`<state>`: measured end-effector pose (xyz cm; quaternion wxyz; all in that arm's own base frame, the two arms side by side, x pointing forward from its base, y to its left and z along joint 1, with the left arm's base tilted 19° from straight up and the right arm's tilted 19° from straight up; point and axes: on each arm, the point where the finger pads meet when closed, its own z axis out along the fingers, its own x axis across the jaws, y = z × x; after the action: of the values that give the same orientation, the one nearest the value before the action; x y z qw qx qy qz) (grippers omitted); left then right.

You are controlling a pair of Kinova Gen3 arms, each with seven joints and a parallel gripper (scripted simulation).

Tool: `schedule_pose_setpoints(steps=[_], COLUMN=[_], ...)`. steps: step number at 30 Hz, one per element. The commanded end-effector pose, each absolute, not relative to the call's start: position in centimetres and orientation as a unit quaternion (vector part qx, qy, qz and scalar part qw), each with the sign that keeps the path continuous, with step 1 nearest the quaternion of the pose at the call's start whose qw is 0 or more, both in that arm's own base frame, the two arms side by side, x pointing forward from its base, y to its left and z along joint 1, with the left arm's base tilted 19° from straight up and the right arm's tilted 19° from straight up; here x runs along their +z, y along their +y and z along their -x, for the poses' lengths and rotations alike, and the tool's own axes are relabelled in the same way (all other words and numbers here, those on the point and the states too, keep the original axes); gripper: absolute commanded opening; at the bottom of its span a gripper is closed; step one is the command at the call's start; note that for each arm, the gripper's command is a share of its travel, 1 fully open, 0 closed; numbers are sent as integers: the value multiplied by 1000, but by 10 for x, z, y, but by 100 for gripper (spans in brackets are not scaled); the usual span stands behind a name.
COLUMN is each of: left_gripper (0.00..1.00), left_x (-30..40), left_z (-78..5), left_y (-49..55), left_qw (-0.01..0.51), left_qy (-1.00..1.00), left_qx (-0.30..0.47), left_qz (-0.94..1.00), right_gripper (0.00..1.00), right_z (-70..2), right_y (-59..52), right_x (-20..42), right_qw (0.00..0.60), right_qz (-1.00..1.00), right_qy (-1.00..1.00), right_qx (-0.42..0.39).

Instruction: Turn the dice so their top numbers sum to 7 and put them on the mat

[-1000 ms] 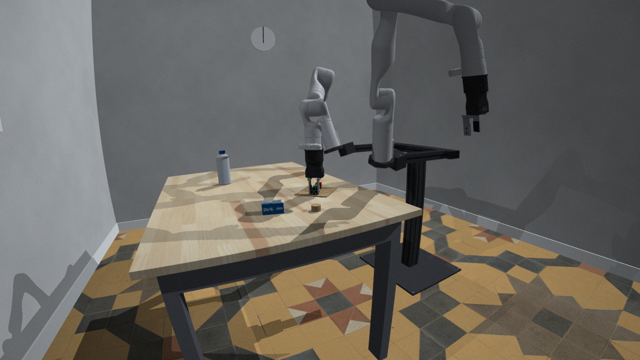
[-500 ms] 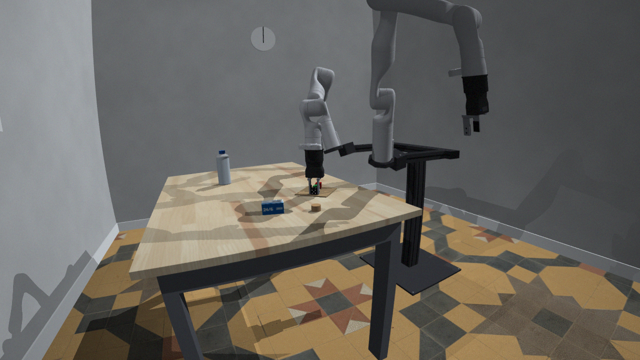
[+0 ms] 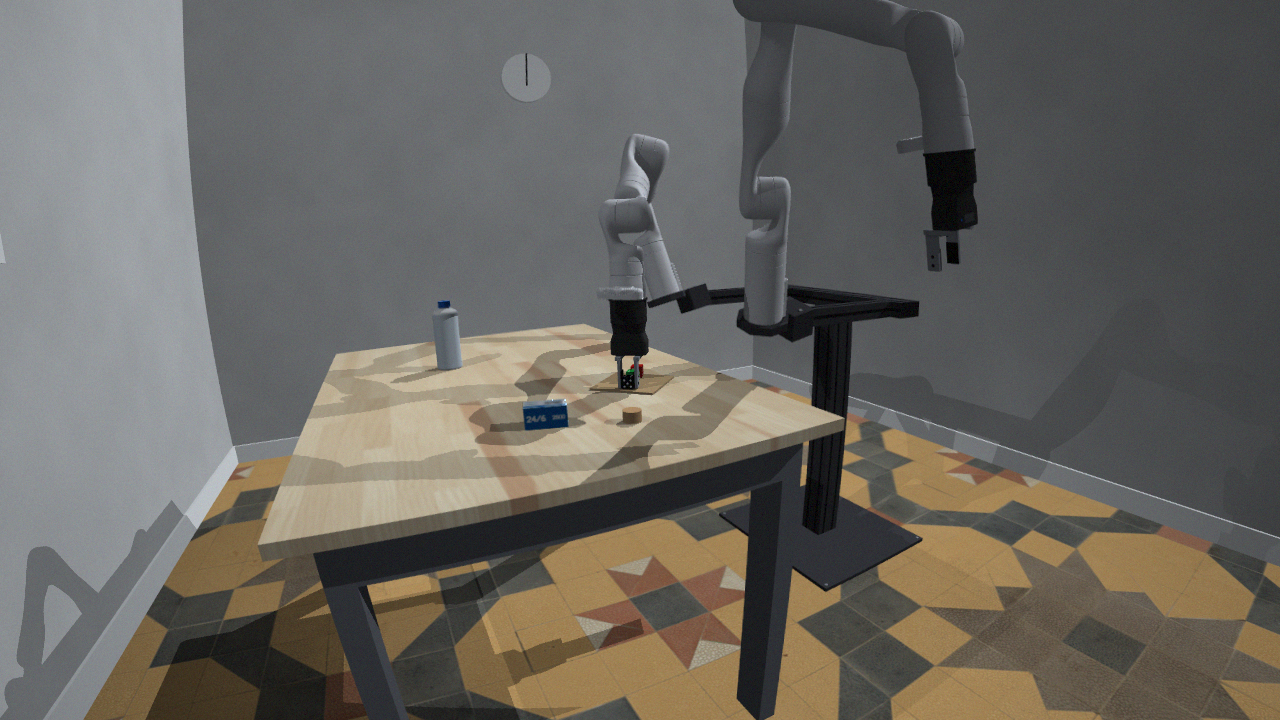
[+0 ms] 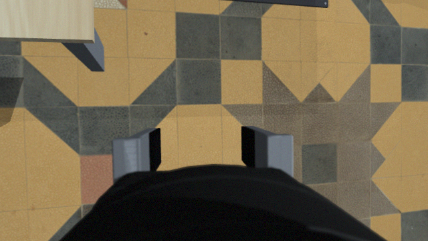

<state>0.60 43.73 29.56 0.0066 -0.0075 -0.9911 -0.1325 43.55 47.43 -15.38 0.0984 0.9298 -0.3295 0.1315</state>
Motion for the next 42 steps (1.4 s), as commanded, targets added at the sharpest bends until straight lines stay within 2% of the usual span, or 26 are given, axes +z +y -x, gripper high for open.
schedule_pose_setpoints(steps=[1, 28, 29, 31, 32, 36, 37, 39, 40, 42], left_gripper=[100, 100, 100, 100, 100, 100, 100, 100, 100, 100], left_x=[296, 296, 296, 296, 296, 296, 296, 296, 296, 296], left_z=[-6, -6, -6, -6, -6, -6, -6, -6, -6, -6], left_y=[437, 437, 437, 437, 437, 437, 437, 437, 437, 437], left_qw=[6, 6, 6, 6, 6, 6, 6, 6, 6, 6], left_qy=[-991, -991, -991, -991, -991, -991, -991, -991, -991, -991], left_qx=[-133, -133, -133, -133, -133, -133, -133, -133, -133, -133], left_qz=[7, 7, 7, 7, 7, 7, 7, 7, 7, 7], right_gripper=[49, 49, 55, 55, 61, 61, 67, 67, 73, 73], right_z=[-436, -436, -436, -436, -436, -436, -436, -436, -436, -436], right_y=[476, 476, 476, 476, 476, 476, 476, 476, 476, 476], right_x=[-152, -152, -152, -152, -152, -152, -152, -152, -152, -152], right_qw=[97, 97, 97, 97, 97, 97, 97, 97, 97, 97], right_qz=[-930, -930, -930, -930, -930, -930, -930, -930, -930, -930], right_qy=[-329, -329, -329, -329, -329, -329, -329, -329, -329, -329], right_qx=[132, 132, 132, 132, 132, 132, 132, 132, 132, 132])
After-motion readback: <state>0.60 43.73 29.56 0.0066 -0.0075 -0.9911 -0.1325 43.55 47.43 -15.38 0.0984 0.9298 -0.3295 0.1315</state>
